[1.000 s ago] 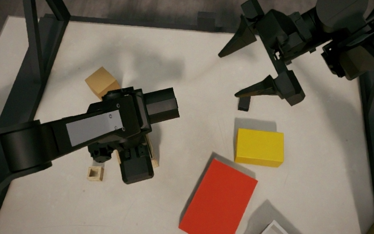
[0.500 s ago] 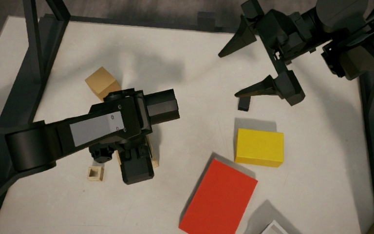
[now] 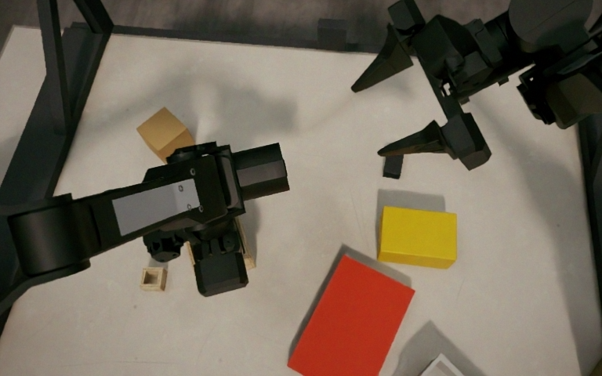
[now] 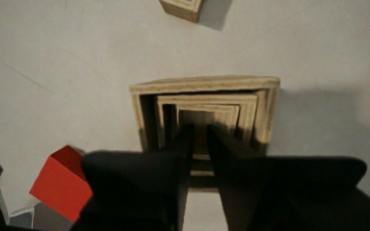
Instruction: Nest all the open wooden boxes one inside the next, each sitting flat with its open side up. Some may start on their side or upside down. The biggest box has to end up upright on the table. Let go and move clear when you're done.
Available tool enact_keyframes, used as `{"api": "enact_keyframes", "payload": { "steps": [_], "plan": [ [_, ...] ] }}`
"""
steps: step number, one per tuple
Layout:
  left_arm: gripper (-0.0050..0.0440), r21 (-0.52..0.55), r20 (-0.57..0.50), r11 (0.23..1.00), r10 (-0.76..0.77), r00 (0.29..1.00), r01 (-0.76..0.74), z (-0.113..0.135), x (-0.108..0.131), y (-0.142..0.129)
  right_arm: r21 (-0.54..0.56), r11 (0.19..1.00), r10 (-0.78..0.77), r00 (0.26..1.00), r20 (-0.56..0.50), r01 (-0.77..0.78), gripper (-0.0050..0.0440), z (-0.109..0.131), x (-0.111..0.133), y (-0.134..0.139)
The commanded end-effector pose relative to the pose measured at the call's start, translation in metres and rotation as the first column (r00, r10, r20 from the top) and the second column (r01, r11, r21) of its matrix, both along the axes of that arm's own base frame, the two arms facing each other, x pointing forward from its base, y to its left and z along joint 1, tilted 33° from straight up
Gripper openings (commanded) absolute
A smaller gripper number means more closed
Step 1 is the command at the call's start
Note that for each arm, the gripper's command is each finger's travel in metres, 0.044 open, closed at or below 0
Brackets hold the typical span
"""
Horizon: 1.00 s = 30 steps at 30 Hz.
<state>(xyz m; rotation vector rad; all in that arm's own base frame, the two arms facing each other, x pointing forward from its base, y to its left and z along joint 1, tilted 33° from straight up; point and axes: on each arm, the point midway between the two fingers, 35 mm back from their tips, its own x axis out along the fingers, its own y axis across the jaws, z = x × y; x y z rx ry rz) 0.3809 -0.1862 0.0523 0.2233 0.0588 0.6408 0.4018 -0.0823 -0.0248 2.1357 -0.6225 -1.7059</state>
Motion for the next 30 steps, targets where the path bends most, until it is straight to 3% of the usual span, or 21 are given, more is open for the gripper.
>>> {"api": "enact_keyframes", "payload": {
  "steps": [1, 6, 16, 18, 23, 30],
  "plan": [
    [0.0400, -0.012, 0.013, 1.000, -0.001, 1.000, 0.001, 0.005, 0.002, -0.003, 0.000, 1.000, 0.001, 1.000, 0.024, -0.002, 0.0032, 0.009, 0.004, 0.001],
    [0.0400, -0.012, 0.013, 1.000, -0.001, 1.000, 0.001, 0.005, 0.002, -0.003, 0.000, 1.000, 0.001, 1.000, 0.024, -0.002, 0.0000, 0.009, 0.004, 0.001],
    [0.0400, -0.012, 0.013, 1.000, -0.001, 1.000, 0.001, 0.005, 0.002, -0.003, 0.008, 1.000, -0.025, 0.998, 0.051, 0.024, 0.0000, 0.014, 0.005, 0.002],
    [0.0400, -0.012, 0.013, 1.000, -0.001, 1.000, 0.001, 0.005, 0.002, -0.003, 0.032, 0.995, -0.095, 0.991, 0.095, 0.093, 0.0000, 0.016, 0.003, 0.004],
    [0.0400, -0.012, 0.013, 1.000, -0.001, 1.000, 0.001, 0.005, 0.002, -0.003, 0.128, 0.944, -0.327, 0.915, 0.235, 0.305, -0.0002, 0.026, 0.003, 0.009],
    [0.0400, -0.012, 0.013, 1.000, -0.001, 1.000, 0.001, 0.005, 0.002, -0.003, 0.258, 0.831, -0.555, 0.760, 0.339, 0.492, -0.0005, 0.033, 0.000, 0.014]
  ]
}}
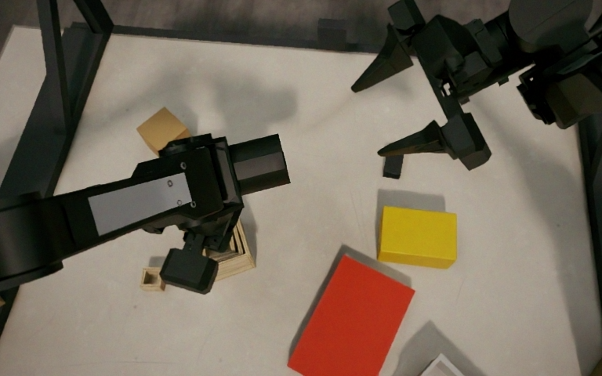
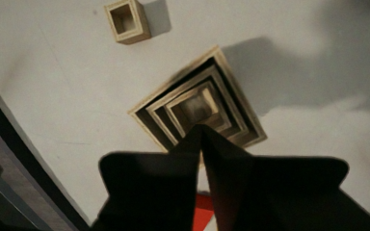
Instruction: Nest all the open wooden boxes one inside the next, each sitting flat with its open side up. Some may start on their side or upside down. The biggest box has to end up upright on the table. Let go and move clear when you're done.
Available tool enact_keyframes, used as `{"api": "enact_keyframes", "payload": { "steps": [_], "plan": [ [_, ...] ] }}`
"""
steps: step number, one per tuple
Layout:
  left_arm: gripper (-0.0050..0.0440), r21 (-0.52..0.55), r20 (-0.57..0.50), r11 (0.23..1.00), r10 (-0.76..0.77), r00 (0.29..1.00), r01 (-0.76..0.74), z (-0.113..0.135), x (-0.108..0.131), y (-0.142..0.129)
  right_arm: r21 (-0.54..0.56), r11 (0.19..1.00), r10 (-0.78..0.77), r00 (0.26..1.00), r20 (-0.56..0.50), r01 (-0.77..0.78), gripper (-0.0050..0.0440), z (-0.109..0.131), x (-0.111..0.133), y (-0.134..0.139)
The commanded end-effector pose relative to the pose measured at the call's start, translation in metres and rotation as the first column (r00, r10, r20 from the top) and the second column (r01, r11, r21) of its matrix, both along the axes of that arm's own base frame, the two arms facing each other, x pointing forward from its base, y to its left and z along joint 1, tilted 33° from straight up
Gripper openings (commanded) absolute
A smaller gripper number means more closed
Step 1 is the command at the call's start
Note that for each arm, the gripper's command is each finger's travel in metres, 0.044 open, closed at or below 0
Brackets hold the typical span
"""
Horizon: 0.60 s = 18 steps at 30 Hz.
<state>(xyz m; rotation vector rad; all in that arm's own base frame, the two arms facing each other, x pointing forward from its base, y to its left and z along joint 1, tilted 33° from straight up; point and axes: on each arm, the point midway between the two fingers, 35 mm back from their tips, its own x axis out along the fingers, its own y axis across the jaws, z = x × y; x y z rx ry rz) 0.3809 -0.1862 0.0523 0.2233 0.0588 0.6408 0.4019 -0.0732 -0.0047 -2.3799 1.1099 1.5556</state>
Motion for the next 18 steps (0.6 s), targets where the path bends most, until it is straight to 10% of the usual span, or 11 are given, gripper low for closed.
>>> {"api": "enact_keyframes", "payload": {
  "steps": [1, 18],
  "plan": [
    [0.0400, -0.012, 0.013, 1.000, -0.001, 1.000, 0.001, 0.005, 0.002, -0.003, 0.060, 0.984, -0.174, 0.977, 0.121, 0.168, -0.0013, 0.015, 0.000, 0.005],
    [0.0400, -0.012, 0.013, 1.000, -0.001, 1.000, 0.001, 0.005, 0.002, -0.003, 0.367, 0.717, -0.696, 0.625, 0.352, 0.592, -0.0050, 0.032, -0.006, 0.015]
  ]
}}
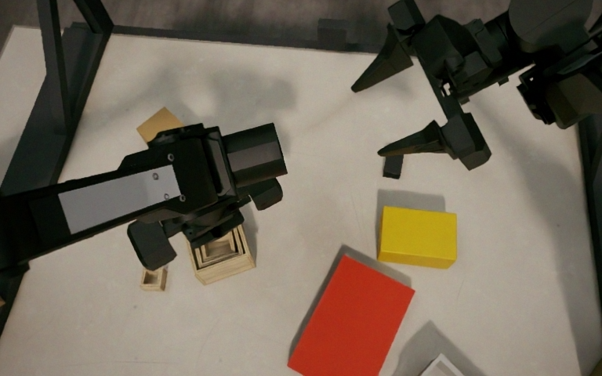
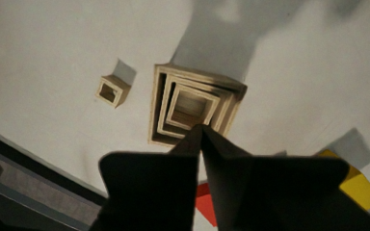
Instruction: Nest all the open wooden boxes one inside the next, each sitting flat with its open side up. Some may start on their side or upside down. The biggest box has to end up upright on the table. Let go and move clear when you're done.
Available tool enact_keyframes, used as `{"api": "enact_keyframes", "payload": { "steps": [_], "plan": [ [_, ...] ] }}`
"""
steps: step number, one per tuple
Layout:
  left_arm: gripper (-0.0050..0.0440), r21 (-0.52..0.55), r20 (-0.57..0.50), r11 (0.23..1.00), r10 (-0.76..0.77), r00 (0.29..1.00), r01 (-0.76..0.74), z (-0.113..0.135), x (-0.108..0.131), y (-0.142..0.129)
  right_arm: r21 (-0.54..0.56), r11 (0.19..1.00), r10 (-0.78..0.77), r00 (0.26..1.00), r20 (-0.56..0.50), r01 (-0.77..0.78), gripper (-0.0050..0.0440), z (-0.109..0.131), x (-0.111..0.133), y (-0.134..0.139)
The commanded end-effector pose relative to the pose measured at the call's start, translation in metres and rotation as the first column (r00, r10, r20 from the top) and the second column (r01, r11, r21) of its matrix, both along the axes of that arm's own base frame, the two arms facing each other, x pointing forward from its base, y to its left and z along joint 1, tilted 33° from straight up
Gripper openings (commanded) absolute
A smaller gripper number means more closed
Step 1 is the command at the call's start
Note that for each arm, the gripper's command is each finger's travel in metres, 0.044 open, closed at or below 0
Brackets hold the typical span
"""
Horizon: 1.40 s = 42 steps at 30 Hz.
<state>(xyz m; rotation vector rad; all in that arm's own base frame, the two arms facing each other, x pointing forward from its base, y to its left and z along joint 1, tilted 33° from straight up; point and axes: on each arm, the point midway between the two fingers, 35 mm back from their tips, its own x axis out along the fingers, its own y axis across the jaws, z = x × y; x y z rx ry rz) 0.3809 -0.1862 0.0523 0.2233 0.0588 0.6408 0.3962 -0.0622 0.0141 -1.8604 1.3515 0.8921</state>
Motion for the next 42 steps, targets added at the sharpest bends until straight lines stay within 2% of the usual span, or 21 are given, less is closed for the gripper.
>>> {"api": "enact_keyframes", "payload": {
  "steps": [1, 2, 3, 9, 17, 19, 20, 26, 34, 36, 39, 42],
  "plan": [
    [0.0400, -0.012, 0.013, 1.000, -0.001, 1.000, 0.001, 0.005, 0.002, -0.003, 0.049, 0.990, -0.139, 0.985, 0.099, 0.135, -0.0050, 0.014, 0.000, 0.004],
    [0.0400, -0.012, 0.013, 1.000, -0.001, 1.000, 0.001, 0.005, 0.002, -0.003, 0.049, 0.990, -0.139, 0.985, 0.099, 0.135, -0.0050, 0.014, 0.000, 0.004],
    [0.0400, -0.012, 0.013, 1.000, -0.001, 1.000, 0.001, 0.005, 0.002, -0.003, 0.080, 0.974, -0.220, 0.966, 0.136, 0.210, -0.0050, 0.011, -0.001, 0.005],
    [0.0400, -0.012, 0.013, 1.000, -0.001, 1.000, 0.001, 0.005, 0.002, -0.003, 0.190, 0.901, -0.428, 0.869, 0.248, 0.390, -0.0050, 0.023, -0.003, 0.009],
    [0.0400, -0.012, 0.013, 1.000, -0.001, 1.000, 0.001, 0.005, 0.002, -0.003, 0.354, 0.738, -0.673, 0.661, 0.332, 0.574, -0.0050, 0.030, -0.008, 0.014],
    [0.0400, -0.012, 0.013, 1.000, -0.001, 1.000, 0.001, 0.005, 0.002, -0.003, 0.354, 0.738, -0.673, 0.661, 0.332, 0.574, -0.0050, 0.030, -0.008, 0.014],
    [0.0400, -0.012, 0.013, 1.000, -0.001, 1.000, 0.001, 0.005, 0.002, -0.003, 0.396, 0.681, -0.732, 0.591, 0.340, 0.616, -0.0050, 0.028, -0.008, 0.015],
    [0.0400, -0.012, 0.013, 1.000, -0.001, 1.000, 0.001, 0.005, 0.002, -0.003, 0.534, 0.508, -0.861, 0.370, 0.350, 0.676, -0.0050, 0.039, -0.011, 0.019],
    [0.0400, -0.012, 0.013, 1.000, -0.001, 1.000, 0.001, 0.005, 0.002, -0.003, 0.690, 0.253, -0.953, 0.054, 0.297, 0.678, -0.0050, 0.046, -0.016, 0.023],
    [0.0400, -0.012, 0.013, 1.000, -0.001, 1.000, 0.001, 0.005, 0.002, -0.003, 0.690, 0.253, -0.953, 0.054, 0.297, 0.678, -0.0050, 0.046, -0.016, 0.023],
    [0.0400, -0.012, 0.013, 1.000, -0.001, 1.000, 0.001, 0.005, 0.002, -0.003, 0.742, 0.150, -0.963, -0.073, 0.259, 0.653, -0.0050, 0.048, -0.018, 0.025],
    [0.0400, -0.012, 0.013, 1.000, -0.001, 1.000, 0.001, 0.005, 0.002, -0.003, 0.744, 0.136, -0.963, -0.088, 0.254, 0.654, -0.0050, 0.046, -0.018, 0.025]
  ]
}}
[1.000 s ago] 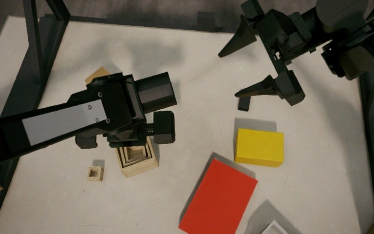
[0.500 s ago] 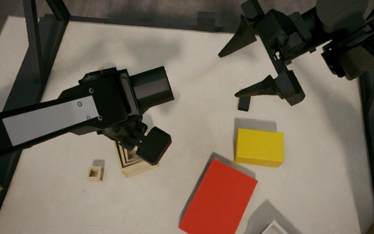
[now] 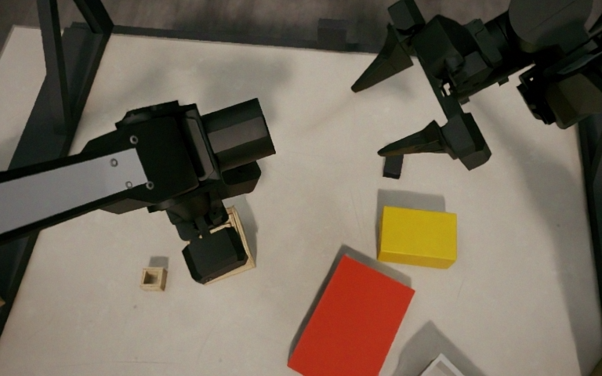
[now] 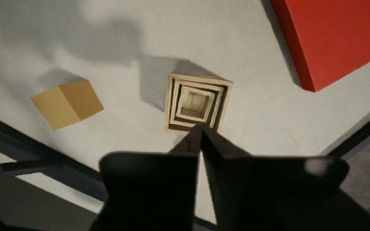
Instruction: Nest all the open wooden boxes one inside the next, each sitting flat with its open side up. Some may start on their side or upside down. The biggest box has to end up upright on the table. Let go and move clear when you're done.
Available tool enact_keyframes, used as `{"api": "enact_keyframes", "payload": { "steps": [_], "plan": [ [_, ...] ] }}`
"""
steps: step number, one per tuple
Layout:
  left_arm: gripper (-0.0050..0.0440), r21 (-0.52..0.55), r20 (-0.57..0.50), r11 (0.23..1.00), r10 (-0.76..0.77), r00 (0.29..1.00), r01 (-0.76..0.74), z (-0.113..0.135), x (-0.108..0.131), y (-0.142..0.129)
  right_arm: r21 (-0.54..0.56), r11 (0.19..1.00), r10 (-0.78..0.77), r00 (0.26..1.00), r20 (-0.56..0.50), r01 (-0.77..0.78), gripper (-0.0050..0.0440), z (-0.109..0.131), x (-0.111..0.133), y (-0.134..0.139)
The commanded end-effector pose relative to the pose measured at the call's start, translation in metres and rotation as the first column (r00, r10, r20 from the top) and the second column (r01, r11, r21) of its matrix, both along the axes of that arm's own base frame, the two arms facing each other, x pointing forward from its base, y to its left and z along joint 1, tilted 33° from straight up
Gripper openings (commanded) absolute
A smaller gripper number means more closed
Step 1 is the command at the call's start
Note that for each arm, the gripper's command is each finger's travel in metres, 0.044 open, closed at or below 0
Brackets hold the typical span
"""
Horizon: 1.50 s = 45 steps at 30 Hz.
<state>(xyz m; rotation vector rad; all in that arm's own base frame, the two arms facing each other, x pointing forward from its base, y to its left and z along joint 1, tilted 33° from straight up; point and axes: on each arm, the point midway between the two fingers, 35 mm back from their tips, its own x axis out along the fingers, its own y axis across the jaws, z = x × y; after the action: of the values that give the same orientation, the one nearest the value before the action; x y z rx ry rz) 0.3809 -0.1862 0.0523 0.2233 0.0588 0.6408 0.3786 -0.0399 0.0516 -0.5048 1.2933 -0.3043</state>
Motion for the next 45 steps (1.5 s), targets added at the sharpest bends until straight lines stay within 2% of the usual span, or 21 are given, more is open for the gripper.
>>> {"api": "enact_keyframes", "payload": {
  "steps": [1, 12, 16, 18, 28, 45],
  "plan": [
    [0.0400, -0.012, 0.013, 1.000, -0.001, 1.000, 0.001, 0.005, 0.002, -0.003, 0.022, 0.998, -0.060, 0.997, 0.047, 0.059, -0.0050, 0.008, -0.001, 0.002],
    [0.0400, -0.001, 0.005, 1.000, -0.007, 1.000, 0.007, 0.012, 0.009, 0.001, 0.026, 0.997, -0.075, 0.995, 0.059, 0.074, -0.0050, 0.007, -0.002, -0.001],
    [0.0400, 0.059, -0.057, 0.998, -0.020, 0.998, 0.024, 0.019, 0.021, 0.014, 0.038, 0.995, -0.100, 0.992, 0.072, 0.097, -0.0050, 0.001, -0.007, -0.005],
    [0.0400, 0.053, -0.054, 0.998, -0.028, 0.998, 0.031, 0.026, 0.027, 0.020, 0.044, 0.993, -0.112, 0.991, 0.078, 0.109, -0.0050, -0.002, -0.009, -0.007],
    [0.0400, 0.086, -0.106, 0.995, -0.038, 0.994, 0.047, 0.032, 0.036, 0.031, 0.050, 0.990, -0.133, 0.987, 0.089, 0.129, -0.0050, -0.007, -0.013, -0.011],
    [0.0400, 0.137, -0.276, 0.986, -0.056, 0.960, 0.097, 0.040, 0.053, 0.071, 0.074, 0.980, -0.193, 0.974, 0.119, 0.185, -0.0050, -0.022, -0.026, -0.020]
  ]
}}
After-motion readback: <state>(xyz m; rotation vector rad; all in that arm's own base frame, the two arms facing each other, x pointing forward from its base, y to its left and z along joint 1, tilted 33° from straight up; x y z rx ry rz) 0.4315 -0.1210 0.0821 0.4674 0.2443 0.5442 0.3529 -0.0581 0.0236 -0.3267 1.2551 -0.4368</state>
